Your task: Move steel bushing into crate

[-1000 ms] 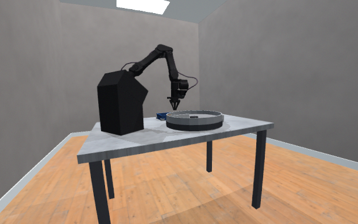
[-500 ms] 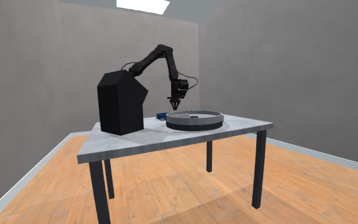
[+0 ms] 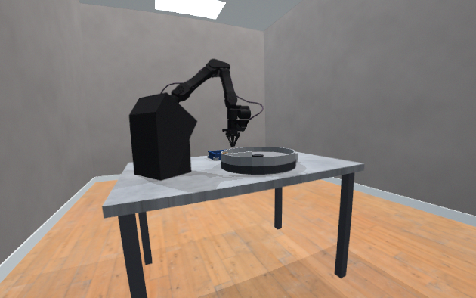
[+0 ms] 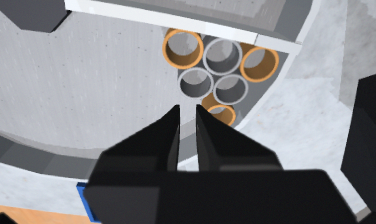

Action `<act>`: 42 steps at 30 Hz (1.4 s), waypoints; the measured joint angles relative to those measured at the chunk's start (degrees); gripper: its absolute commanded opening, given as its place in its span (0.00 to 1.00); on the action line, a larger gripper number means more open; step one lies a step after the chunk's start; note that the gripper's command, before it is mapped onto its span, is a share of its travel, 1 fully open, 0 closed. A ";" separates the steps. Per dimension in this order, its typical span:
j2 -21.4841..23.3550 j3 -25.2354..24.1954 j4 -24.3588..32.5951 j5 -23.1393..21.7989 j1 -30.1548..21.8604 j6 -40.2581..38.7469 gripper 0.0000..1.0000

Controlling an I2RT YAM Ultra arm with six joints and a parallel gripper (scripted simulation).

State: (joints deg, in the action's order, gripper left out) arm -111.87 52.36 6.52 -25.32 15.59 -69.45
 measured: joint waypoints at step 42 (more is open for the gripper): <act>-0.35 1.88 0.22 0.02 0.00 0.04 0.13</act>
State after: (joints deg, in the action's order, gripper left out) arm -112.22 54.24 6.74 -25.30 15.59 -69.41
